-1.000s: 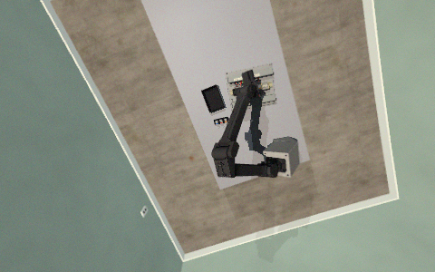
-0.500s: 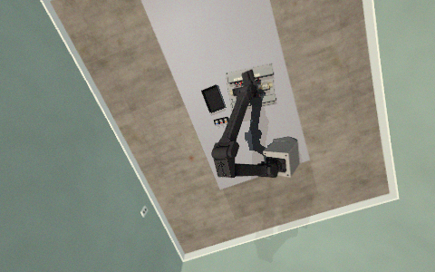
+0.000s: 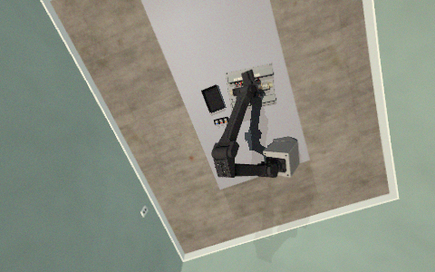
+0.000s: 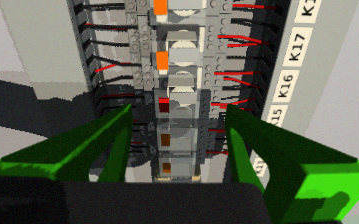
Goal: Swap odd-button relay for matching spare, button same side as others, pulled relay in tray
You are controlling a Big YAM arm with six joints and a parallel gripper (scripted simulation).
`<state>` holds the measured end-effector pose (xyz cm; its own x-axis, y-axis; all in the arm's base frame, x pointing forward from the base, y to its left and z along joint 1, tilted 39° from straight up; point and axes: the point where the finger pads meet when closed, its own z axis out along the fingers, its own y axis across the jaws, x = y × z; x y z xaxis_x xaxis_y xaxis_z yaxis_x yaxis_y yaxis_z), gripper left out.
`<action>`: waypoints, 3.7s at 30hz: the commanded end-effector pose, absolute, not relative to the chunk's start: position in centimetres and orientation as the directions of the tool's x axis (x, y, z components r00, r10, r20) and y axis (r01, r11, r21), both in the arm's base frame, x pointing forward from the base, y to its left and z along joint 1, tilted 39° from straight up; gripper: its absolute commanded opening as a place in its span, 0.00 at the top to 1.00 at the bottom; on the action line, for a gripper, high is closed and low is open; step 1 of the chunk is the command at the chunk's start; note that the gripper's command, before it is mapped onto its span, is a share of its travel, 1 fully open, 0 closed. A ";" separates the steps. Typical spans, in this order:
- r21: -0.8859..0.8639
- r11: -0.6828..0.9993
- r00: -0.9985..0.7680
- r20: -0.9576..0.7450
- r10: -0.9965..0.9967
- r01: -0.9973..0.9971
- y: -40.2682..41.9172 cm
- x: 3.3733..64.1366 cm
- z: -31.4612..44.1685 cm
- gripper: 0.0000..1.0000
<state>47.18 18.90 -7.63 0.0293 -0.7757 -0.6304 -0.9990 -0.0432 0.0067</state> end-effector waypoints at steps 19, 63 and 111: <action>-0.009 -0.041 0.037 -0.631 -0.775 -0.999 19.4 47.5 -7.5 0.41; -0.038 -0.026 0.045 -0.634 -0.772 -0.999 18.8 49.0 -6.5 0.41; -0.016 -0.022 0.027 -0.631 -0.775 -1.000 18.2 48.3 -6.7 0.41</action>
<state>47.22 19.16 -7.70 0.0321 -0.7753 -0.6307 -0.9990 -0.0446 0.0039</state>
